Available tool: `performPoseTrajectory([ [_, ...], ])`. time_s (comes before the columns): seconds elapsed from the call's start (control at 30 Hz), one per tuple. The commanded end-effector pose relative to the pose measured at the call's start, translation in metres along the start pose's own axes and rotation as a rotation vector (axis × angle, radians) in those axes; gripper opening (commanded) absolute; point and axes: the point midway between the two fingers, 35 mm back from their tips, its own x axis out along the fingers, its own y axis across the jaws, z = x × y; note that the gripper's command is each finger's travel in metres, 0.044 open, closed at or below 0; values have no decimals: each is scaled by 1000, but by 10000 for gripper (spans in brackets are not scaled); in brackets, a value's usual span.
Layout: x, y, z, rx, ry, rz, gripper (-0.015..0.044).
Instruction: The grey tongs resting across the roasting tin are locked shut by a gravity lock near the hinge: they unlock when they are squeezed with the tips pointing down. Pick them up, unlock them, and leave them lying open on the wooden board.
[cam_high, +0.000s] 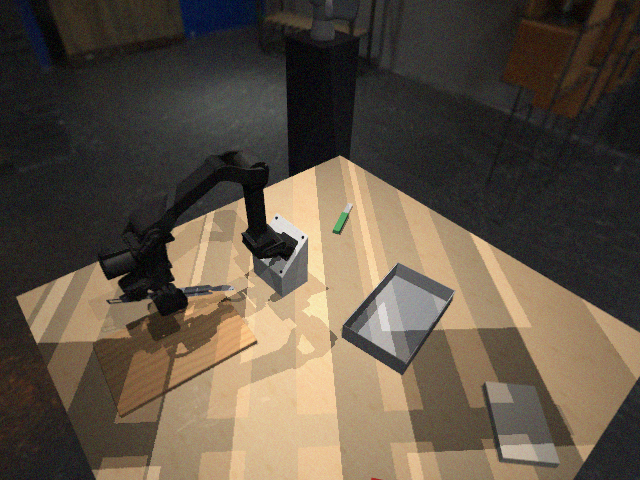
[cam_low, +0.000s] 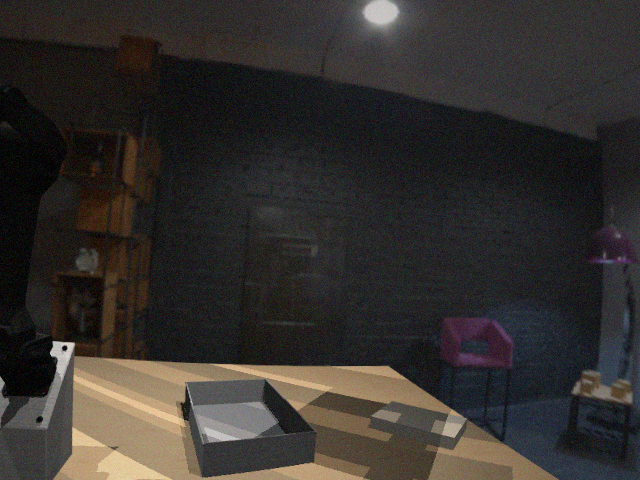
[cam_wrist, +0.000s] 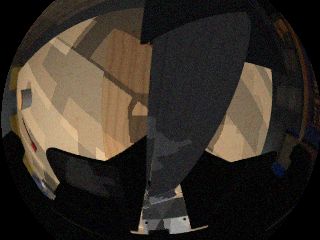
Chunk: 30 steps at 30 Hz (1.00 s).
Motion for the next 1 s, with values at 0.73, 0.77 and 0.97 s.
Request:
performPoseTrajectory([
  [0.73,18,0,5,13,73,13,-150],
  [0.77,19,0,6,13,72,13,-150],
  [0.97,29,-1,6,13,72,13,-150],
])
